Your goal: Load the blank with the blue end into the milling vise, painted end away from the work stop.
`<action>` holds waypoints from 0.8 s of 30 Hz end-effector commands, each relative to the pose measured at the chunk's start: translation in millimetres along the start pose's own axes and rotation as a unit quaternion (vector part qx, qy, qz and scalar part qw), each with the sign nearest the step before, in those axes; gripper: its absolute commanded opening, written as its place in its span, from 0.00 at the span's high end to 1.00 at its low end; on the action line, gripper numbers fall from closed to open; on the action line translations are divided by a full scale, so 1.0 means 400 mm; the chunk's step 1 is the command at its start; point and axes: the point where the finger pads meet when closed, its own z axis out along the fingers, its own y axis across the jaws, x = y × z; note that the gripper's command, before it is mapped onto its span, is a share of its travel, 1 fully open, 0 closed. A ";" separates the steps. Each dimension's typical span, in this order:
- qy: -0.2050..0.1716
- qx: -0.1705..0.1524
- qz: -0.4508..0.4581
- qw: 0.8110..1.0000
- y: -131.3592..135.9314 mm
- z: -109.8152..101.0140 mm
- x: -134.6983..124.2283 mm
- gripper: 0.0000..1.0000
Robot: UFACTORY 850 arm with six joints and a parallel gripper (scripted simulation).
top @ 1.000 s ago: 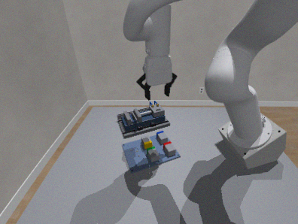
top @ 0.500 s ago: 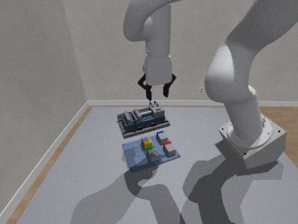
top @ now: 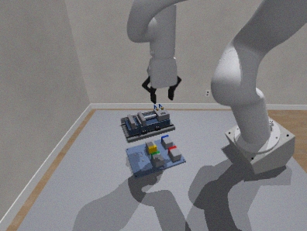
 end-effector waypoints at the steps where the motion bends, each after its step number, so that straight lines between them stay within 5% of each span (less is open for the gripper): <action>1: 0.001 0.000 0.000 1.000 -0.001 -0.001 0.001 0.25; 19: 0.001 0.000 0.000 1.000 -0.001 -0.001 0.001 0.25; 24: 0.001 -0.001 0.004 1.000 0.014 0.058 0.015 0.25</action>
